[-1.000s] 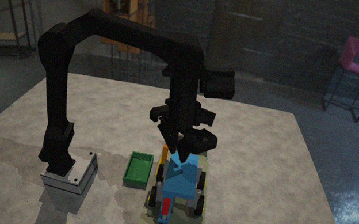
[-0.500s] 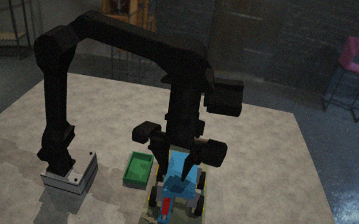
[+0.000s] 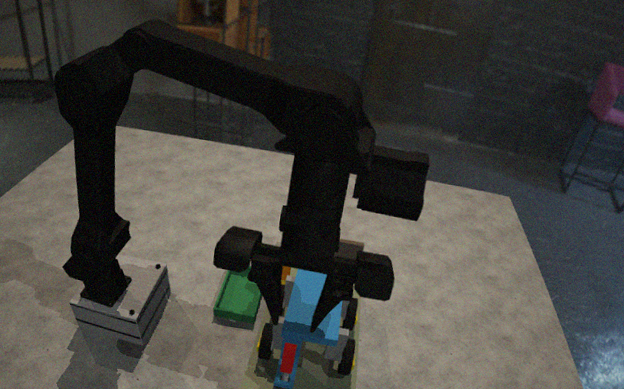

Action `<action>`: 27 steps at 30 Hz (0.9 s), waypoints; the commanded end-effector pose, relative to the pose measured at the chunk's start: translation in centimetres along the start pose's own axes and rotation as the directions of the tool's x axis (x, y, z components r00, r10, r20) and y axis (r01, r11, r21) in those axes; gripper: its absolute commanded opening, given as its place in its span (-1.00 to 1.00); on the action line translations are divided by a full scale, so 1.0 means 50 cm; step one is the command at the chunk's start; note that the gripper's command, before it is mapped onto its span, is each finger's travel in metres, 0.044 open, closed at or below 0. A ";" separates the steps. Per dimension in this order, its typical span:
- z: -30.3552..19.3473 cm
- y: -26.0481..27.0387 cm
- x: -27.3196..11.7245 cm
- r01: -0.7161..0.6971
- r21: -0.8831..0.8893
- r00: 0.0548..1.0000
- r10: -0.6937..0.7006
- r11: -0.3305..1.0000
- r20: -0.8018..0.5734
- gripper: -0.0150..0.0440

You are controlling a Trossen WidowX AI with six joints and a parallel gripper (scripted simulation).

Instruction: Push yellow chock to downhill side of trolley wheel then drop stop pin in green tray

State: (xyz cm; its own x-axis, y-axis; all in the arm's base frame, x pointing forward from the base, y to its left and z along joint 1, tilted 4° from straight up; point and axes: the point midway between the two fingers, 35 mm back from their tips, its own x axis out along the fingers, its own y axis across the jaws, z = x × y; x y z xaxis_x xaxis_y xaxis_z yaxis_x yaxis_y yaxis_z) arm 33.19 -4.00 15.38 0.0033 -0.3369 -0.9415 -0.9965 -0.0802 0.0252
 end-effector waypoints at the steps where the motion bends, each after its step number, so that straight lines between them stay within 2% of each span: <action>1: -0.003 0.000 0.005 0.000 -0.009 1.000 -0.001 1.000 -0.005 0.15; 27: -0.003 -0.001 0.071 0.001 -0.009 1.000 -0.001 1.000 -0.006 0.15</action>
State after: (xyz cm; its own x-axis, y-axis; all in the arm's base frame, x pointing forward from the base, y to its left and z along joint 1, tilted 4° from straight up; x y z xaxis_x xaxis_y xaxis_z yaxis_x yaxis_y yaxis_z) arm 33.30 -5.14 12.52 0.0072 -0.3383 -0.9410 -0.9962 -0.0838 0.0225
